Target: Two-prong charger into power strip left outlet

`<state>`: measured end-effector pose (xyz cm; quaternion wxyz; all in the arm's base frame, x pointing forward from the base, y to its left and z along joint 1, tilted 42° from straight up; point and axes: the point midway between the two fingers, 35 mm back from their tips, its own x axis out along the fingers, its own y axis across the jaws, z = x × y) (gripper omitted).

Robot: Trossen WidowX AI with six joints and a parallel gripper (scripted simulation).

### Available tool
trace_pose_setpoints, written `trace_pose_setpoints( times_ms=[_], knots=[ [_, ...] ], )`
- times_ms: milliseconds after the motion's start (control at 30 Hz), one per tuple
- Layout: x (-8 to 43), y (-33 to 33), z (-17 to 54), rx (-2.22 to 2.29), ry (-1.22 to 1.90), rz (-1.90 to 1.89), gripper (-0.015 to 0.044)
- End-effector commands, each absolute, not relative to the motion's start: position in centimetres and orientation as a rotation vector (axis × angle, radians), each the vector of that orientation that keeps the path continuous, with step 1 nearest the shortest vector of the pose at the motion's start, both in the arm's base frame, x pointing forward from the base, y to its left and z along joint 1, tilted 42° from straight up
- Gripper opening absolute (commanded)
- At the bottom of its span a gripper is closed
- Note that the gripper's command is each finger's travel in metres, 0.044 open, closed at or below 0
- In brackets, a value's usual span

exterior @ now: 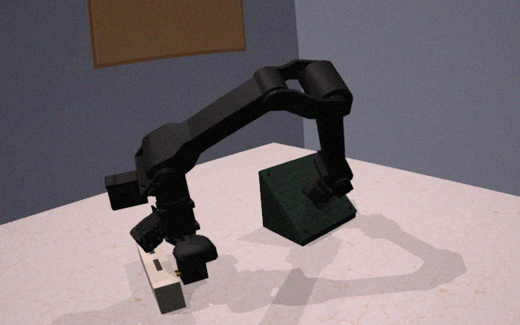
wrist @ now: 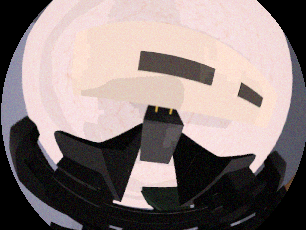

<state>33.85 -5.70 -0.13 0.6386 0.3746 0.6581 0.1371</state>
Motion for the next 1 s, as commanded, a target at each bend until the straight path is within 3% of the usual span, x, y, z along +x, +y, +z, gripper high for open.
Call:
trace_pose_setpoints(
  times_ms=[0,967],
  knots=[
    [34.04,-5.70,-0.13,0.860,1.502,0.315,0.0000],
    [35.04,-6.06,-0.22,0.859,1.501,0.315,0.0000]
  ],
)
